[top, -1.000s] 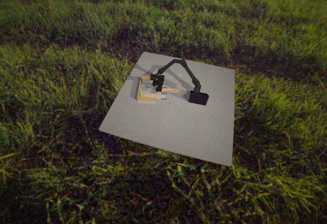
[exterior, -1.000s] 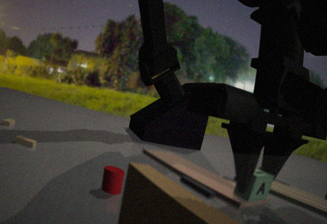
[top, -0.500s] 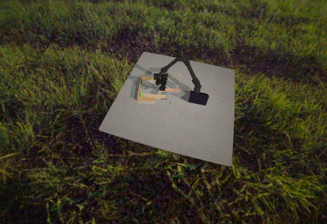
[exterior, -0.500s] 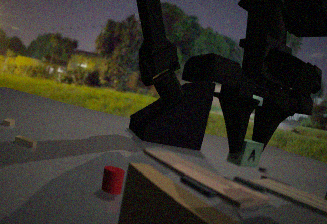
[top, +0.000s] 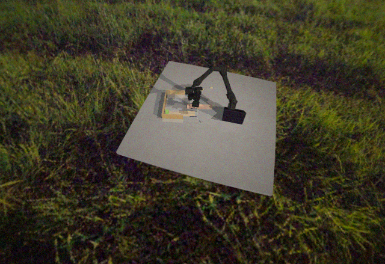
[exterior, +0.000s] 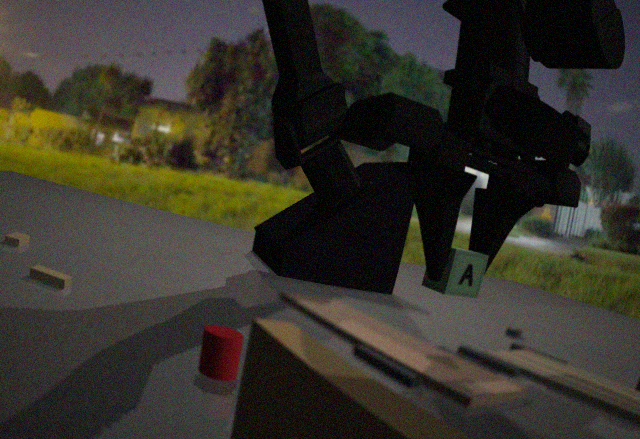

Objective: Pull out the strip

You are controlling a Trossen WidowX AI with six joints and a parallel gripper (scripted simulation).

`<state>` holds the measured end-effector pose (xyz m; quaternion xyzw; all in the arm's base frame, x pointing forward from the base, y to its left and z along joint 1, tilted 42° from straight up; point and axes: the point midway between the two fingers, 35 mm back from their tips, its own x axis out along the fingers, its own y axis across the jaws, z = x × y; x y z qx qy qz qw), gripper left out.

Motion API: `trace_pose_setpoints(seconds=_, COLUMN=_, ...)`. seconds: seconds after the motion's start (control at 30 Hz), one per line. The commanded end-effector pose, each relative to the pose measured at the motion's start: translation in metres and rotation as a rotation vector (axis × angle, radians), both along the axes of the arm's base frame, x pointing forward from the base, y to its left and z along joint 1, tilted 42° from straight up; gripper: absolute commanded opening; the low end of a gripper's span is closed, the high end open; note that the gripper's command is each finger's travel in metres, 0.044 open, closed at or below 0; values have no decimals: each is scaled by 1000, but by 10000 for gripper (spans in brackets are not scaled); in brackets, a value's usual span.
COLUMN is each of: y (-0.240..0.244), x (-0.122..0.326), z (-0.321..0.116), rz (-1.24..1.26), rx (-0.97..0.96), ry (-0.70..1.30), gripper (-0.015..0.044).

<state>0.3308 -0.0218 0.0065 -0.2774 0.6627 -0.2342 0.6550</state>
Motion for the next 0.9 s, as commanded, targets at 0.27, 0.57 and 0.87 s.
trace_pose_setpoints(seconds=0.27, y=10, x=-28, z=6, rz=2, rx=7, ry=-1, gripper=0)
trace_pose_setpoints(seconds=0.57, y=27, x=-29, z=25, rz=2, rx=7, ry=-1, gripper=0)
trace_pose_setpoints(seconds=0.87, y=27, x=-29, z=25, rz=2, rx=7, ry=-1, gripper=0)
